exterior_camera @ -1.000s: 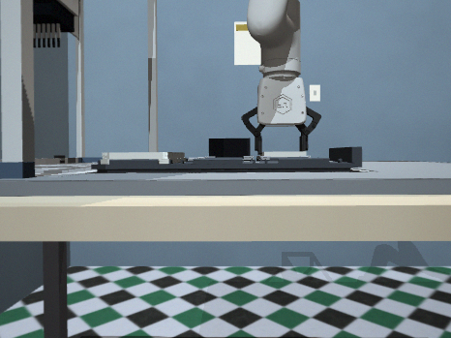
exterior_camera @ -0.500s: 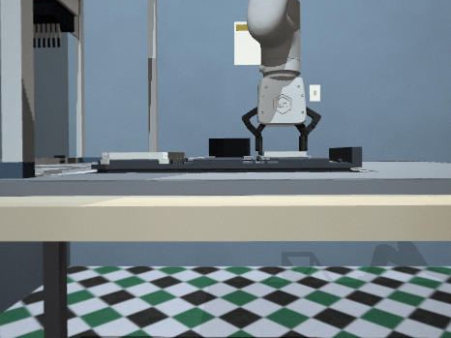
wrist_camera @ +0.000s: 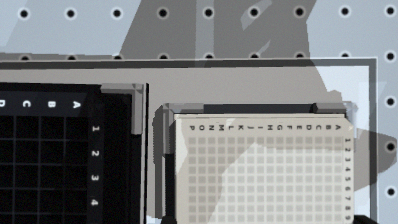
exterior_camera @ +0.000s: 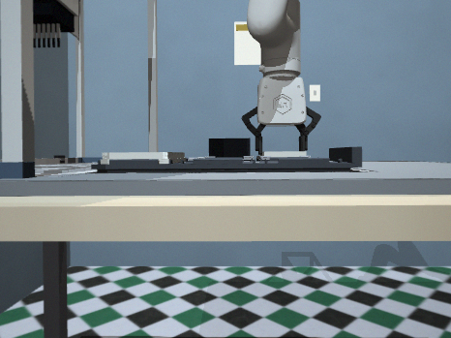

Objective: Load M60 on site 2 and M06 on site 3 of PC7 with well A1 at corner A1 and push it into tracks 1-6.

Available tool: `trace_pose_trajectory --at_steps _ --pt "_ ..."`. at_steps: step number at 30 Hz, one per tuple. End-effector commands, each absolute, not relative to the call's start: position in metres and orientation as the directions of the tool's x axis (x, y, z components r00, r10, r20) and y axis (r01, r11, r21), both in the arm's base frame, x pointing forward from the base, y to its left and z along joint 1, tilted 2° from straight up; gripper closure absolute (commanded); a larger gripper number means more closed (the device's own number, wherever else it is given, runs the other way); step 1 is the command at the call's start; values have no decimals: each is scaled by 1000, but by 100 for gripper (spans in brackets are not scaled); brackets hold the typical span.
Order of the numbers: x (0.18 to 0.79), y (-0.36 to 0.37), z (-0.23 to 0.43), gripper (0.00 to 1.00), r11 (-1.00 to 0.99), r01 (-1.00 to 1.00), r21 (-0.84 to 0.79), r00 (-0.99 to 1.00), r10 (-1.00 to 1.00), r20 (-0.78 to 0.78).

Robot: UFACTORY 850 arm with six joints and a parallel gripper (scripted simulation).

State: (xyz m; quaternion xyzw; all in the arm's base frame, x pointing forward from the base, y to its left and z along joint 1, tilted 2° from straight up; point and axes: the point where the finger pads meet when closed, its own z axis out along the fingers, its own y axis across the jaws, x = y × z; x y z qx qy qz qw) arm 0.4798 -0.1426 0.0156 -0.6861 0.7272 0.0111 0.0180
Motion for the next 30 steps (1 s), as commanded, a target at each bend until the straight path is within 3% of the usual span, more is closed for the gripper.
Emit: trace_pose_trajectory --at_steps 1,30 --pt "481 -143 16 100 58 -998 -10 -58 -997 -41" --pt "480 -143 19 100 58 -998 -10 -58 -997 -41"
